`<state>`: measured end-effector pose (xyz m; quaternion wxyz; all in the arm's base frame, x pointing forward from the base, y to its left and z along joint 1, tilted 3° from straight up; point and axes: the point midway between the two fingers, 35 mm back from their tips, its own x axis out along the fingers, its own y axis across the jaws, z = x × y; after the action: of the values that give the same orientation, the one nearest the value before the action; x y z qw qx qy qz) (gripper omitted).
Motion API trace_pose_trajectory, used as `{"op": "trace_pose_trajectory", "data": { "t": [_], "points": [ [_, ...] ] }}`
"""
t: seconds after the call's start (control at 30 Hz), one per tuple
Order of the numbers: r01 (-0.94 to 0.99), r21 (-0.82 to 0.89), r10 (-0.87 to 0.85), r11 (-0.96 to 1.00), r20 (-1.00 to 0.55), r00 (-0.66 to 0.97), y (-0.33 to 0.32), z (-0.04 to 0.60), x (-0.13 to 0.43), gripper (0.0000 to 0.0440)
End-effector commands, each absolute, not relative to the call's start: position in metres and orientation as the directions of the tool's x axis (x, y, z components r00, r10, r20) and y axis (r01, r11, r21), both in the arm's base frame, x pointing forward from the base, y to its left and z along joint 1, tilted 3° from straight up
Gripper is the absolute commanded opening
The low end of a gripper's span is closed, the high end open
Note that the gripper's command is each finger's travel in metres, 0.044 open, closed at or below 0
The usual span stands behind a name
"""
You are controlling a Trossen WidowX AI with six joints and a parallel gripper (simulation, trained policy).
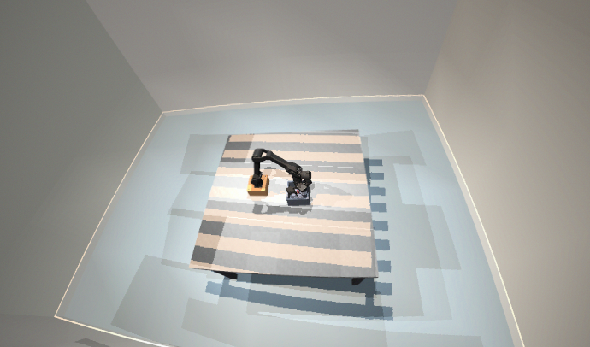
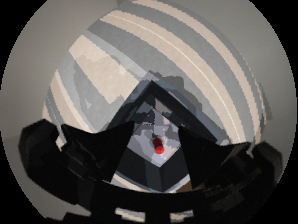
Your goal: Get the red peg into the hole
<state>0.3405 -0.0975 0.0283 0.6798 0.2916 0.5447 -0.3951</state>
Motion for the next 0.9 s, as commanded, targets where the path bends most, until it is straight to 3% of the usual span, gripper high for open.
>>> {"op": "trace_pose_trajectory", "data": {
  "t": [0.0,0.13,0.87],
  "points": [
    [0.852,-0.037,-0.234,0.522,-0.967,0.101,-0.106,0.029,0.349,0.0372],
    [0.852,-0.025,-0.253,0.523,-0.959,0.127,-0.116,0.034,0.360,0.0440],
    [0.866,0.024,-0.330,0.499,-0.919,0.216,-0.152,0.053,0.386,0.0440]
  ]
}}
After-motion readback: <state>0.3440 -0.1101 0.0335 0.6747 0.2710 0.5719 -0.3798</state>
